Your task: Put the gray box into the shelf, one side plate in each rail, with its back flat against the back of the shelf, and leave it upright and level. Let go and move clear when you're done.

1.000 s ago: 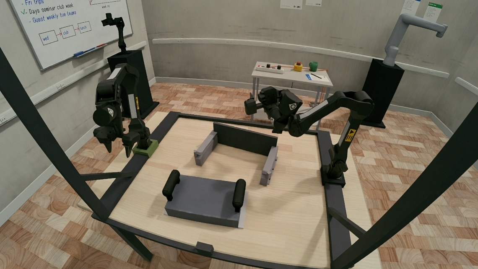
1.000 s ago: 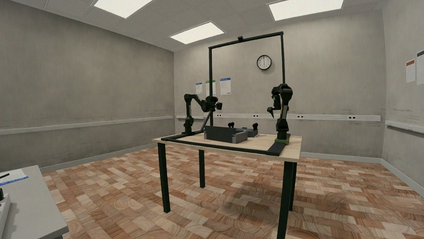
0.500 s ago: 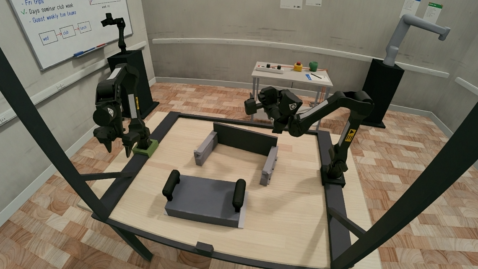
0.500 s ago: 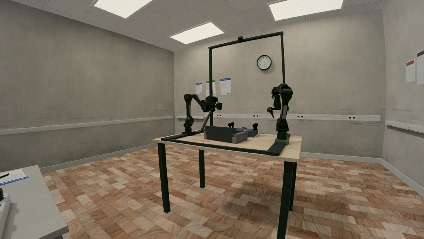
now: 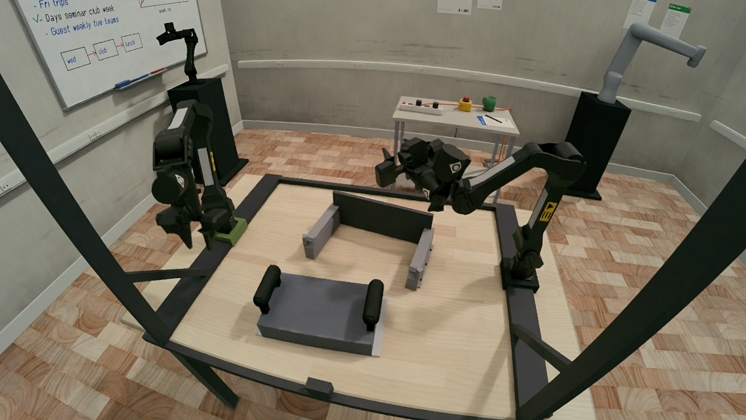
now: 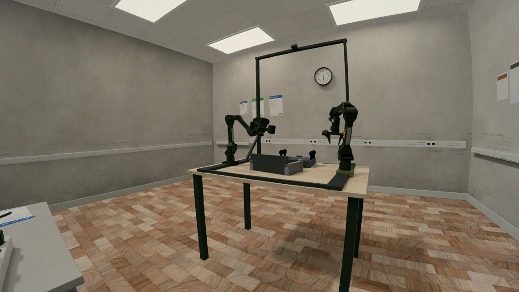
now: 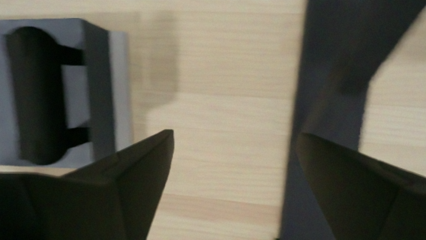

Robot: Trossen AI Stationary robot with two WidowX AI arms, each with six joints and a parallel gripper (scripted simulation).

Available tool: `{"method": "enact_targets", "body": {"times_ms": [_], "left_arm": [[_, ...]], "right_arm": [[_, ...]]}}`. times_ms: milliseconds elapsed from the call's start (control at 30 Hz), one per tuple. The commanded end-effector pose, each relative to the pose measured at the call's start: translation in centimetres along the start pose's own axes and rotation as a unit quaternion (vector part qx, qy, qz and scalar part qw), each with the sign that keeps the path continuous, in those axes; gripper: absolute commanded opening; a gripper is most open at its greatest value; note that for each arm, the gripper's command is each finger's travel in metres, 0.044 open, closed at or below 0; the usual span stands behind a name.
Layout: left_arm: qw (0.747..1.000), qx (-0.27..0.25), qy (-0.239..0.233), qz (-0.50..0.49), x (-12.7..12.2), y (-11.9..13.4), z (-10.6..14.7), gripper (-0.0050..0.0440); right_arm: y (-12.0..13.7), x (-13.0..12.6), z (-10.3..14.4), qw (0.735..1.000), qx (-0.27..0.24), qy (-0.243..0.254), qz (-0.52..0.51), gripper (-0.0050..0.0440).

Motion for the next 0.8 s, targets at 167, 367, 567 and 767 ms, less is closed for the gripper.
{"method": "enact_targets", "body": {"times_ms": [167, 367, 567, 767], "left_arm": [[0.993, 0.028, -0.119, 0.0, 7.7, -1.8, -1.3, 0.0283], [0.984, 0.076, -0.16, -0.002, 11.9, -2.0, -3.2, 0.0283], [0.981, 0.104, -0.162, -0.005, 13.8, -1.9, -4.7, 0.0283], [0.981, 0.113, -0.16, -0.007, 14.1, -1.9, -5.2, 0.0283]], "right_arm": [[-3.3, 3.7, 1.1, 0.99, -0.034, -0.129, -0.045, 0.0283], [-3.9, 7.0, 2.7, 0.969, -0.034, -0.238, -0.063, 0.0283], [-4.2, 9.9, 4.7, 0.936, -0.019, -0.342, -0.082, 0.0283], [-4.3, 11.6, 6.4, 0.907, -0.002, -0.409, -0.096, 0.0283]]}}
Point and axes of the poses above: on each arm, the point midway between the two fingers, 35 mm back from their tips, its own z axis back along the fingers, its own x axis across the jaws, y = z × x, the point moved 1 cm from there along z, back along the fingers, and after that the axes turned 2 degrees about z, right-handed, at the moved point
